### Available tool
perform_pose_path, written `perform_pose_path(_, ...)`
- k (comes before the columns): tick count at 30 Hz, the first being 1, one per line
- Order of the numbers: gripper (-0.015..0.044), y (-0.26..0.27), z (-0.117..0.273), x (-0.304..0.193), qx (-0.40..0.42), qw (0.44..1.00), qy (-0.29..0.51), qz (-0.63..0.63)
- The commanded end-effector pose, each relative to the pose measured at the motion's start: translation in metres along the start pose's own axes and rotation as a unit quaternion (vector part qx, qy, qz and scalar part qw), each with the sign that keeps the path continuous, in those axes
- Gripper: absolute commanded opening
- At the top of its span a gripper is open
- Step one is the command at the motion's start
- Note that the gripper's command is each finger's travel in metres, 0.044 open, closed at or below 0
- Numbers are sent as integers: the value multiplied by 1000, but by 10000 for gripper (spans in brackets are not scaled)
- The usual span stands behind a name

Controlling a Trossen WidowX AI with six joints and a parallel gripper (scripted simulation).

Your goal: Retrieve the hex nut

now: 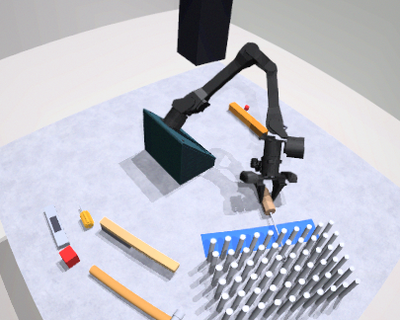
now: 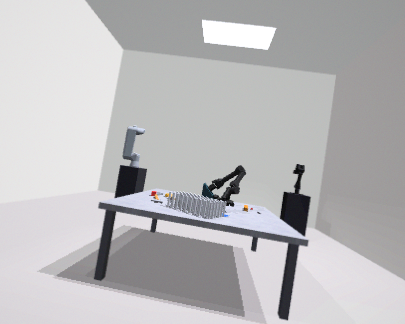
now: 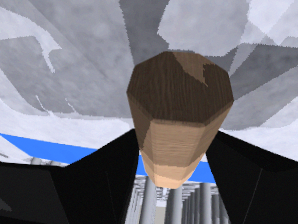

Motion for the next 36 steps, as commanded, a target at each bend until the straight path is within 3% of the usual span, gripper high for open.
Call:
perform_pose_path(1, 0, 1, 2, 3, 3, 1000, 2, -1)
perform_pose_path(36, 0, 2, 16, 24, 3, 1000, 2, -2)
Point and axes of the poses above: the point midway between the two fingers, 35 mm back from their tips, its own z axis back along the fingers, its own y axis across the jaws, x = y × z, the point moved 8 cm from there along z, back along the fingers, and after that the axes turned 2 degrees about -z, right-handed, at the moved point
